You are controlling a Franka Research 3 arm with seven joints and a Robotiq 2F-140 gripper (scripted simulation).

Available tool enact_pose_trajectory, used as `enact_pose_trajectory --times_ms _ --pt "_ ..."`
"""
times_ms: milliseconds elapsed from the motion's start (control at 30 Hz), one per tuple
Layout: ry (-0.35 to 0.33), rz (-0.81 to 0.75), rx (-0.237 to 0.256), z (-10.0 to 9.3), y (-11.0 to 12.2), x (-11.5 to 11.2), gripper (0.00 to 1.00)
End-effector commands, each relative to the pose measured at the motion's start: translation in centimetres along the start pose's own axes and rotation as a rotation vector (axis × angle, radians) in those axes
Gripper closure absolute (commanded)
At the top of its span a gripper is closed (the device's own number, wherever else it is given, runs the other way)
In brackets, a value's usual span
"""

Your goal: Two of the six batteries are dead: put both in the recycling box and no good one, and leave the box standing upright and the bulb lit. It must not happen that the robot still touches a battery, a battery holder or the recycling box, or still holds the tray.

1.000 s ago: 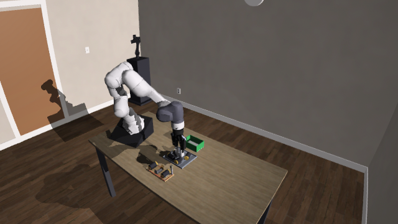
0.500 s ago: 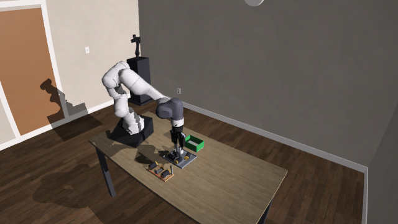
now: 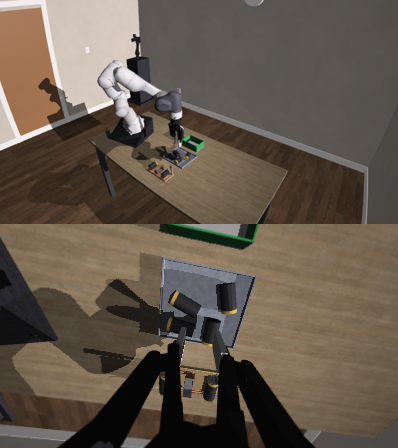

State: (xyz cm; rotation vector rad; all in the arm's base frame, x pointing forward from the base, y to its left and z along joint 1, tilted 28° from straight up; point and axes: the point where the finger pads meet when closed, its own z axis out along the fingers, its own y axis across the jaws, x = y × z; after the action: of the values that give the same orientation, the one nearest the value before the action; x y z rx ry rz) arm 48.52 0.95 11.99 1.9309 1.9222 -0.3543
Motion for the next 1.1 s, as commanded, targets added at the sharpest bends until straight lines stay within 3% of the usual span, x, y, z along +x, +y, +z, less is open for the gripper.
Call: enact_pose_trajectory --times_ms 0,533,767,833,1067 --pt "-0.013 0.054 0.000 0.00 -3.13 2.39 0.71" --pt "-0.013 0.130 -0.001 0.01 -3.48 2.68 0.71" --pt "-0.013 0.389 -0.002 0.01 -3.48 2.68 0.71" --pt "-0.013 0.389 -0.002 0.01 -3.48 2.68 0.71" --pt "-0.013 0.812 -0.005 0.01 -3.48 2.68 0.71"
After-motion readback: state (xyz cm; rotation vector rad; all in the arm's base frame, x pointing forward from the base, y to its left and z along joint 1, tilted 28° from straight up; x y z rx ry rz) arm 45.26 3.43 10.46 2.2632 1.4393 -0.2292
